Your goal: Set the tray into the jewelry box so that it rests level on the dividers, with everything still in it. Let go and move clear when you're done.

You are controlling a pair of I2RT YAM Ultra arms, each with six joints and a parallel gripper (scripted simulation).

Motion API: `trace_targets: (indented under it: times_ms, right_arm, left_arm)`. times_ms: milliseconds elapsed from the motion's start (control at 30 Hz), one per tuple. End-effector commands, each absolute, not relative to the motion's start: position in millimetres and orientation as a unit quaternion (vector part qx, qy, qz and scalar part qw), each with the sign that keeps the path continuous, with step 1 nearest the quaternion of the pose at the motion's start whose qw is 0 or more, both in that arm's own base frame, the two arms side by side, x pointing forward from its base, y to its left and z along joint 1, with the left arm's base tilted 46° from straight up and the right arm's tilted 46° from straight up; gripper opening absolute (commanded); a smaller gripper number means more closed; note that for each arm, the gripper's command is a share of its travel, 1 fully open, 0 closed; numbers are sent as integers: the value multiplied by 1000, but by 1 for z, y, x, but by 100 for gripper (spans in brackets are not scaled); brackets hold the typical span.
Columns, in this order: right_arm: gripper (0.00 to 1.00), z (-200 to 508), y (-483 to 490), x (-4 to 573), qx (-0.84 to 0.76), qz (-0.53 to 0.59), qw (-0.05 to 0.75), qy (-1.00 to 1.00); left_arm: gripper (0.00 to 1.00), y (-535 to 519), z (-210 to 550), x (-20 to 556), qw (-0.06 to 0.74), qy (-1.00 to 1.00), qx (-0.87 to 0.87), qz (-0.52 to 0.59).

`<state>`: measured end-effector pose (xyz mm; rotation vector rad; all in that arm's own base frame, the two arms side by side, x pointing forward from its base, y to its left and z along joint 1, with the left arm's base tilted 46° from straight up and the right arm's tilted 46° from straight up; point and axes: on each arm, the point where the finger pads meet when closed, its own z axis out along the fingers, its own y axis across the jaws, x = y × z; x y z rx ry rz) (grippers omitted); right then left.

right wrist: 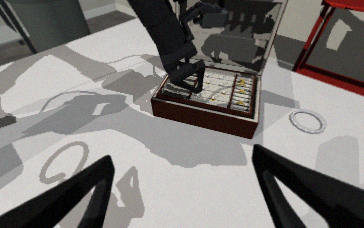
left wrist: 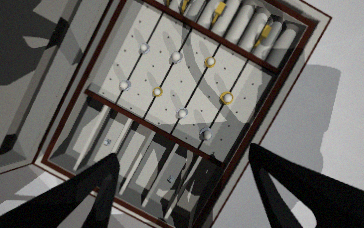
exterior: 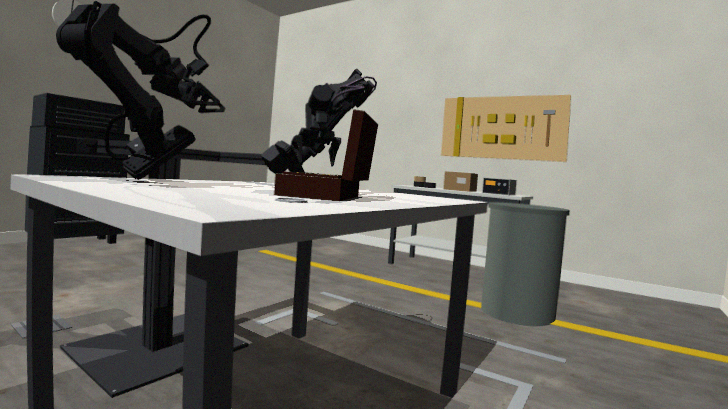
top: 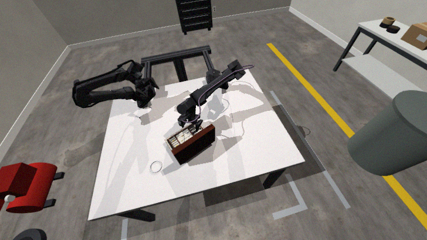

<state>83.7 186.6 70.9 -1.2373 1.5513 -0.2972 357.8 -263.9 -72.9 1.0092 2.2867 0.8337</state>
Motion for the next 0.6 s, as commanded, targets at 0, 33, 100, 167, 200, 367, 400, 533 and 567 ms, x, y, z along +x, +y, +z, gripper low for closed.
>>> trace_targets:
  times_ms: [0,33,100,167,200,367,400,533,567]
  right_arm:
    - [100,76,194,78,-522,-123,541,648]
    - [100,76,194,78,-522,-123,541,648]
    - [100,76,194,78,-522,-123,541,648]
    - [100,76,194,78,-522,-123,541,648]
    - [100,76,194,78,-522,-123,541,648]
    - [100,76,194,78,-522,-123,541,648]
    - [100,76,194,78,-522,-123,541,648]
    - [100,76,194,78,-522,-123,541,648]
    - [100,76,194,78,-522,-123,541,648]
  left_arm:
    - [100,-282,-53,365,290,837,365,287]
    - [100,-284,-52,367,293,837,364,285]
    - [100,-284,-51,367,294,837,363,285]
    - [100,-284,-51,367,294,837,363,285]
    - [100,-284,-51,367,294,837,363,285]
    - [100,-284,-55,366,290,837,365,285]
    - [100,-284,-55,366,290,837,365,285]
    - [100,-284,-55,366,290,837,365,285]
    - [100,-284,-55,366,290,837,365,285]
